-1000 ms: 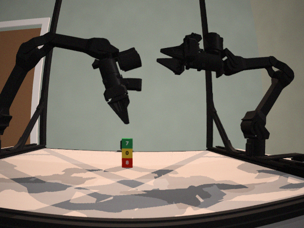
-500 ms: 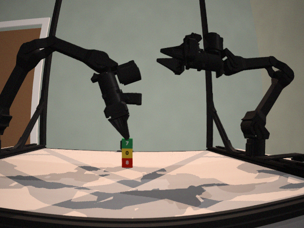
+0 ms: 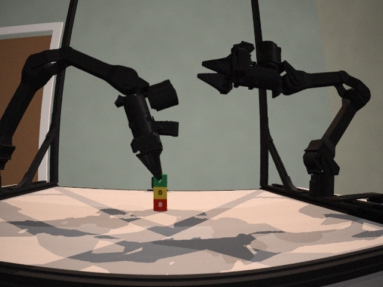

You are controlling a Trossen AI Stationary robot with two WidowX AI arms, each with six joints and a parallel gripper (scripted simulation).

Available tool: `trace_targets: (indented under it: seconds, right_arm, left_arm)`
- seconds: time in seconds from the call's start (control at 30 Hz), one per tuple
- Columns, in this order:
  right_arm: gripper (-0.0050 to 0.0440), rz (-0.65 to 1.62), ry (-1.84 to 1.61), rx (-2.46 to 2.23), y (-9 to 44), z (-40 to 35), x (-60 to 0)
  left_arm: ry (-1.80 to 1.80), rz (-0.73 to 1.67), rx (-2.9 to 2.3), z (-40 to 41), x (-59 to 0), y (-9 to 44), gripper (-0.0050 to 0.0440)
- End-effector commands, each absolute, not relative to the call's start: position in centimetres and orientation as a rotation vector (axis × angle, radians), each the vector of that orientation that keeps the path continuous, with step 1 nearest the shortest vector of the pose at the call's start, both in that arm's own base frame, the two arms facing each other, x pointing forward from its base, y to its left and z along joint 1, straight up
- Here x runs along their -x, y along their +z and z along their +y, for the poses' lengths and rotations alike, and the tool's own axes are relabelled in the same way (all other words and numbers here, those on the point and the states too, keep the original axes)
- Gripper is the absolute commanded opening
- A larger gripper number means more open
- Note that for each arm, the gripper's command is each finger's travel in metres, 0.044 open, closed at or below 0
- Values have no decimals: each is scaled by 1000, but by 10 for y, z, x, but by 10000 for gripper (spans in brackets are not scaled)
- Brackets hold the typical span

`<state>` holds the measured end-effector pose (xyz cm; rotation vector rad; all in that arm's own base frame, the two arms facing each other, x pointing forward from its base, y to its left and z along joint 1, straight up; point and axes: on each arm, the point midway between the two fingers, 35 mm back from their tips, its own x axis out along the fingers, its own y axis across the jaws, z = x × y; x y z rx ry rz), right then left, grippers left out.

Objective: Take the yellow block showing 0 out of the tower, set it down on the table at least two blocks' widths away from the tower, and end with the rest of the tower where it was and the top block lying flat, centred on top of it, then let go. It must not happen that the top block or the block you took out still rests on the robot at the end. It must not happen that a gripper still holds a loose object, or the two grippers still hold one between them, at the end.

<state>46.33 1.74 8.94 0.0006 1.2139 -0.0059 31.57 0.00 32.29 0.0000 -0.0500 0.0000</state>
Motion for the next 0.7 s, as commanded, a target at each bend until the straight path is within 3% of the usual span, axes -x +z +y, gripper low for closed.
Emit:
trace_targets:
  seconds: [0.0, 0.07, 0.67]
  right_arm:
    - [256, 1222, -1, 0, 86, 18, -463]
    - [208, 1222, -1, 0, 86, 18, -463]
    - [115, 1222, -1, 0, 86, 18, -463]
  left_arm:
    - [0, -50, 0, 0, -316, 323, 400]
    - [0, -50, 0, 0, -316, 323, 400]
    - [0, -50, 0, 0, -316, 323, 400]
